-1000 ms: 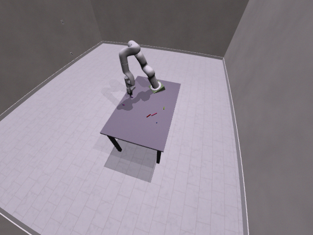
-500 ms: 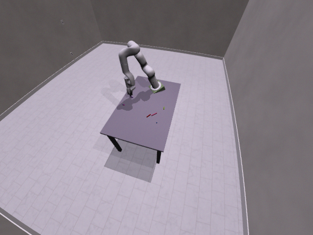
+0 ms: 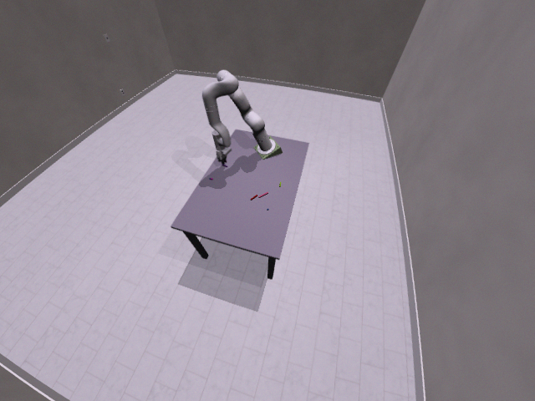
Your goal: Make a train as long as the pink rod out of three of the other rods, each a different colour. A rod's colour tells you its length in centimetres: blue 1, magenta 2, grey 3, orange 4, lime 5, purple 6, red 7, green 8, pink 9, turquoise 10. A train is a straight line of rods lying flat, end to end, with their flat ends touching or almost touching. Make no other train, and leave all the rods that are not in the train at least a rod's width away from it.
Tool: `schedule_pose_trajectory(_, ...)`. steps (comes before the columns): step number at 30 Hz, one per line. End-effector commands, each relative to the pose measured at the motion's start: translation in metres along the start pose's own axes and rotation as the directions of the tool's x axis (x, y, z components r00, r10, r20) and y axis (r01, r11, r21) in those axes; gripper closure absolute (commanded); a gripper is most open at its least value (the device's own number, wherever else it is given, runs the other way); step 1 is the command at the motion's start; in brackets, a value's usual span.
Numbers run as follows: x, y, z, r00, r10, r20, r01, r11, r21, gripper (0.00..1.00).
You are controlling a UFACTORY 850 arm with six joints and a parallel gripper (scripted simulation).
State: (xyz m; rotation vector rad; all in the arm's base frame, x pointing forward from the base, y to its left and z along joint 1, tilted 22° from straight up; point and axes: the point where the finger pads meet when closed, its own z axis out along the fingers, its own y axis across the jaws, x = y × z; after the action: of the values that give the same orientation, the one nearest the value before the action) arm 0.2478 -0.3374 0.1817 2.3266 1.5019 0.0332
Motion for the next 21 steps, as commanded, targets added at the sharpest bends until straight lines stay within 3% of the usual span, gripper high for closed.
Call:
schedule_pose_trajectory(1,0.0,0.001,0.002,1.0,0.0,0.019,0.0,1.0,-0.001,0.76)
schedule_pose_trajectory(21,-0.001,0.001,0.013,1.0,0.0,0.018,0.0,1.0,-0.001,0.76)
